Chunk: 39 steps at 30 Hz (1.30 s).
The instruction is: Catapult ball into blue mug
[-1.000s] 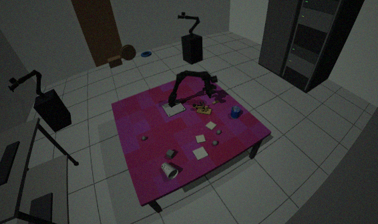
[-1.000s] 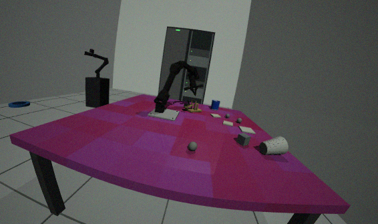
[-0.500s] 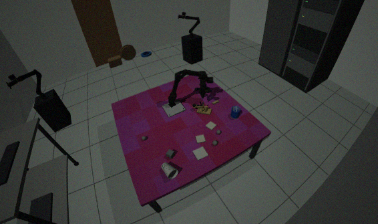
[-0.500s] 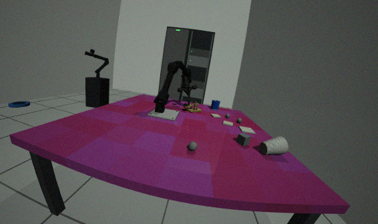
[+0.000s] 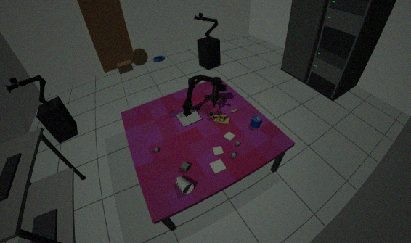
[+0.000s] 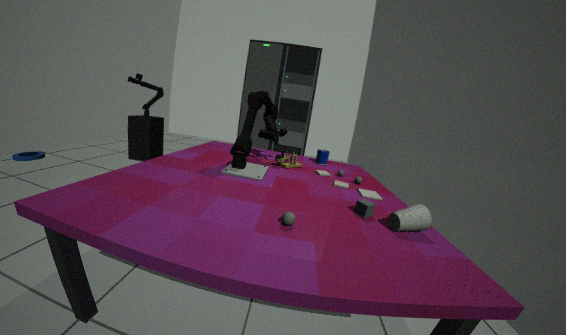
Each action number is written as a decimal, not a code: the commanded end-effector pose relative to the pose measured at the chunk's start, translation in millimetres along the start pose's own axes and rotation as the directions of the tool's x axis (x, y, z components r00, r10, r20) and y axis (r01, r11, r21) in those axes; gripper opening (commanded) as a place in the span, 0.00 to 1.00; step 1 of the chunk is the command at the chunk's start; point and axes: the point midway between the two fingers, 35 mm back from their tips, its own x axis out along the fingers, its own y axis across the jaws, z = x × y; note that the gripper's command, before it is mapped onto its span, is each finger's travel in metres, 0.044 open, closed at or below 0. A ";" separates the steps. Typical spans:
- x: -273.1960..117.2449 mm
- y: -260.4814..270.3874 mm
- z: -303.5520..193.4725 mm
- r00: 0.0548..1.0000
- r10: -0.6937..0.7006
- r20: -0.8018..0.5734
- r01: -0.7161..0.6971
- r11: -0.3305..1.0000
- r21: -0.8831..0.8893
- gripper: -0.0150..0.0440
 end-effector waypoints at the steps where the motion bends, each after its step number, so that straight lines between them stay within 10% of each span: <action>1: -1.5 4.5 -5.5 1.000 -0.011 -0.023 0.010 0.999 -0.040 0.25; 39: 40.1 5.0 35.8 0.998 0.018 -0.058 -0.022 0.997 -0.070 0.25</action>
